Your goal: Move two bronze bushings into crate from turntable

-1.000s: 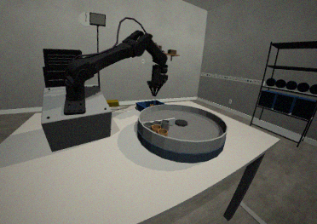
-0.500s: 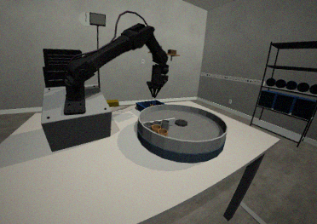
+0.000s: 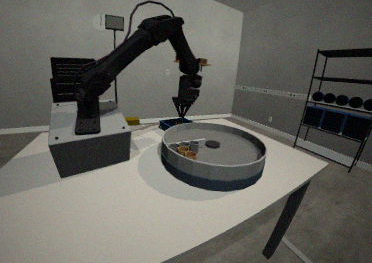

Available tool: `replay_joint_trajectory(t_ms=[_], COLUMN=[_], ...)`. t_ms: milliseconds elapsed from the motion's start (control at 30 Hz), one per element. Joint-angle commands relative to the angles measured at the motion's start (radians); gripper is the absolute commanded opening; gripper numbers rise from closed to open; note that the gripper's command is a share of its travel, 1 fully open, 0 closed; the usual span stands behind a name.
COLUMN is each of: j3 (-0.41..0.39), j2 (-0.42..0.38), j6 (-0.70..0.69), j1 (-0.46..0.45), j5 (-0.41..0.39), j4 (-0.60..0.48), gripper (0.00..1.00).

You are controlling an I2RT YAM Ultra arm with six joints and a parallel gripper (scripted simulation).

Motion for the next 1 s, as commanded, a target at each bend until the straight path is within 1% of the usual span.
replay_joint_trajectory(t_ms=[0, 133, 233, 300, 333, 500, 700, 800, 867, 933, 967], j3=[-0.082, -0.199, -0.286, -0.286, -0.322, -0.434, -0.503, -0.520, -0.520, -0.530, -0.518], j2=[-0.088, -0.177, -0.250, -0.250, -0.283, -0.393, -0.488, -0.521, -0.521, -0.541, -0.548], j6=[-0.078, -0.159, -0.240, -0.240, -0.279, -0.432, -0.615, -0.698, -0.698, -0.755, -0.778], j1=[-0.042, -0.106, -0.173, -0.173, -0.200, -0.328, -0.480, -0.548, -0.548, -0.593, -0.612], j5=[0.015, 0.016, 0.011, 0.011, 0.003, 0.003, -0.012, -0.022, -0.022, -0.034, -0.036], j4=[0.070, 0.118, 0.151, 0.151, 0.172, 0.213, 0.243, 0.252, 0.252, 0.259, 0.261], gripper=[0.15, 0.15, 0.15, 0.15, 0.15, 0.15, 0.15, 0.15, 0.15, 0.15, 0.15])
